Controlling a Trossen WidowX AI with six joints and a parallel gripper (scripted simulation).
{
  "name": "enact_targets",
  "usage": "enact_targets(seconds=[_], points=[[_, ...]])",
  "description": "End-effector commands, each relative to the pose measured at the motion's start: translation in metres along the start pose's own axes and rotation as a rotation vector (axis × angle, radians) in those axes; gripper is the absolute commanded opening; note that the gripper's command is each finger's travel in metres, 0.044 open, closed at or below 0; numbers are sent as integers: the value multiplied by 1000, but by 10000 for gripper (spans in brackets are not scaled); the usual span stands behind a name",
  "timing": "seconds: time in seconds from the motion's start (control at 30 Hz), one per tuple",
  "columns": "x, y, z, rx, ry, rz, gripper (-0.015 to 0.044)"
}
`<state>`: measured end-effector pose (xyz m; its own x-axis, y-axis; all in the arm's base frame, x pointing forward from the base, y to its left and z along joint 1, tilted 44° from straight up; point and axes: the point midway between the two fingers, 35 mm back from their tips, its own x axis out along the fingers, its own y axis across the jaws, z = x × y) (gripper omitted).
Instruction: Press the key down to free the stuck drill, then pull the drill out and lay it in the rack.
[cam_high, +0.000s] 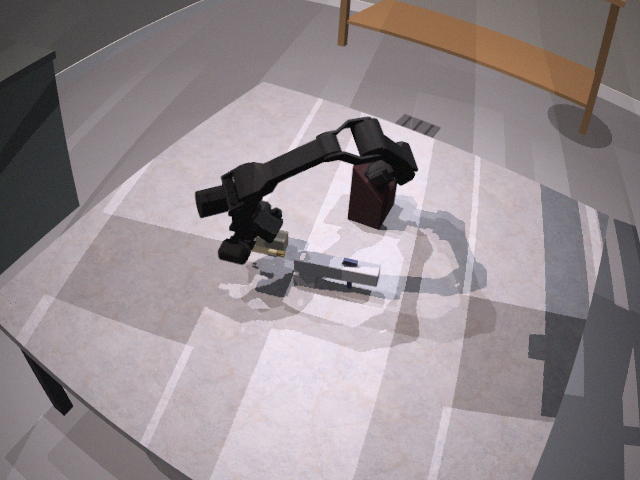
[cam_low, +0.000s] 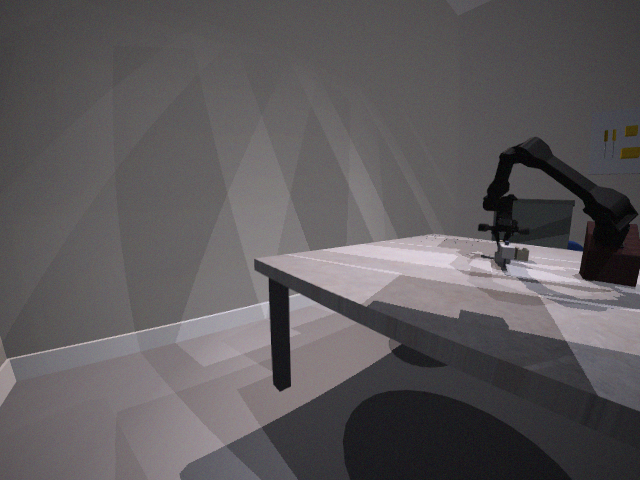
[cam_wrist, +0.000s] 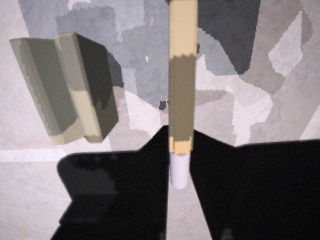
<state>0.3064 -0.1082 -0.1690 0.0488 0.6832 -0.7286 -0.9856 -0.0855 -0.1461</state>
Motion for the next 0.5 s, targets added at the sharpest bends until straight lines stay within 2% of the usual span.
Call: enact_targets(seconds=[0.0,0.47], points=[[-3,0,0,-4,4,2,0],[-10,1,1,-4,4,2,0]])
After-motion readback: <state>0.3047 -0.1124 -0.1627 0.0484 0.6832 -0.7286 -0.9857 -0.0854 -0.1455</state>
